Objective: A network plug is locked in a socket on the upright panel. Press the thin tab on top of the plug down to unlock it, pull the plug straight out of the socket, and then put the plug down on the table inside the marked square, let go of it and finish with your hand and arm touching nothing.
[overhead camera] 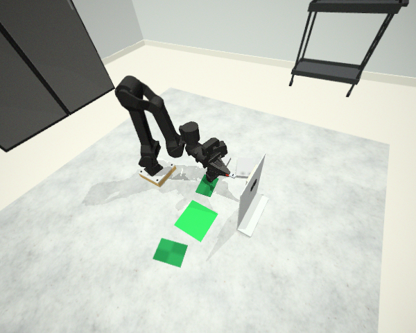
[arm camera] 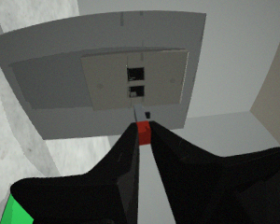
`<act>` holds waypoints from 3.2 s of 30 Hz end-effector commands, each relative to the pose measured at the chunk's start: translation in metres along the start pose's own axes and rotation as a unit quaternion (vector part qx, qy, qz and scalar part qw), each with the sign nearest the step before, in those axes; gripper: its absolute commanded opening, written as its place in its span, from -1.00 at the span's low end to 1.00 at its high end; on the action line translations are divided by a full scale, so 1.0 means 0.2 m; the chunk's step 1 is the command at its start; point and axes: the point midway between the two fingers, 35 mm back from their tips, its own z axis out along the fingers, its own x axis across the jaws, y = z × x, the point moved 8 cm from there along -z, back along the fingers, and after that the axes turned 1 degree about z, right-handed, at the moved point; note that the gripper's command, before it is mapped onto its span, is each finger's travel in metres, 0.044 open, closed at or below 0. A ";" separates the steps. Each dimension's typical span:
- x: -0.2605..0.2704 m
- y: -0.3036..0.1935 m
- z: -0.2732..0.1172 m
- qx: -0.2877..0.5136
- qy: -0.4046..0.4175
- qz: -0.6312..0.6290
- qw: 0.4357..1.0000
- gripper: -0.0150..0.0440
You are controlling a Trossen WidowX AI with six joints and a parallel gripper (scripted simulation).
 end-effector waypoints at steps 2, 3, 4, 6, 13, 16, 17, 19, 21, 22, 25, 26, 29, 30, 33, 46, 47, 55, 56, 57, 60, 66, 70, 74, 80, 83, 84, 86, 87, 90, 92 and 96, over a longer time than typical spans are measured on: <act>0.00 0.00 0.00 0.000 0.000 0.000 1.000 -0.49; -0.01 0.00 0.00 0.000 0.000 0.000 1.000 -0.49; -0.02 0.00 0.00 0.000 0.000 0.000 1.000 -0.49; -0.03 0.00 0.00 0.000 0.000 0.000 1.000 -0.49; -0.08 -0.01 -0.01 0.000 0.000 -0.001 1.000 -0.49; -0.11 -0.01 -0.02 0.001 0.001 -0.001 1.000 -0.49; -0.11 -0.02 -0.02 0.001 0.001 -0.001 1.000 -0.49; -0.13 -0.02 -0.02 0.001 0.001 -0.001 1.000 -0.49; -0.14 -0.02 -0.03 0.001 0.001 -0.001 1.000 -0.49; -0.15 -0.02 -0.03 0.001 0.001 -0.001 1.000 -0.49; -0.17 -0.03 -0.03 0.001 0.001 -0.001 1.000 -0.49; -0.18 -0.03 -0.04 0.001 0.001 -0.001 1.000 -0.49; -0.20 -0.04 -0.04 0.001 0.001 -0.002 1.000 -0.49; -0.21 -0.04 -0.05 0.001 0.001 -0.002 1.000 -0.49; -0.23 -0.05 -0.06 0.001 0.001 -0.002 1.000 -0.49; -0.30 -0.08 -0.09 0.002 0.002 -0.003 1.000 -0.49; -0.30 -0.08 -0.09 0.002 0.003 -0.004 1.000 -0.49; -0.27 -0.13 -0.01 0.006 0.048 -0.038 0.998 -0.49; -0.27 -0.14 -0.01 0.006 0.055 -0.042 0.998 -0.49; -0.26 -0.14 0.00 0.007 0.062 -0.046 0.997 -0.49; -0.25 -0.17 0.03 0.009 0.083 -0.057 0.995 -0.49; -0.22 -0.22 0.08 0.012 0.126 -0.073 0.989 -0.49; -0.20 -0.27 0.11 0.015 0.157 -0.081 0.984 -0.49; -0.19 -0.31 0.13 0.017 0.188 -0.086 0.978 -0.49; -0.16 -0.38 0.16 0.022 0.234 -0.086 0.968 -0.49; -0.15 -0.42 0.16 0.025 0.258 -0.084 0.962 -0.49; -0.15 -0.43 0.17 0.025 0.265 -0.083 0.960 -0.49; -0.14 -0.45 0.17 0.027 0.281 -0.080 0.956 -0.49; -0.14 -0.46 0.17 0.027 0.289 -0.079 0.954 -0.49; -0.13 -0.50 0.17 0.029 0.312 -0.073 0.947 -0.49; -0.12 -0.52 0.17 0.030 0.327 -0.069 0.942 -0.49; -0.11 -0.57 0.17 0.031 0.357 -0.058 0.932 -0.49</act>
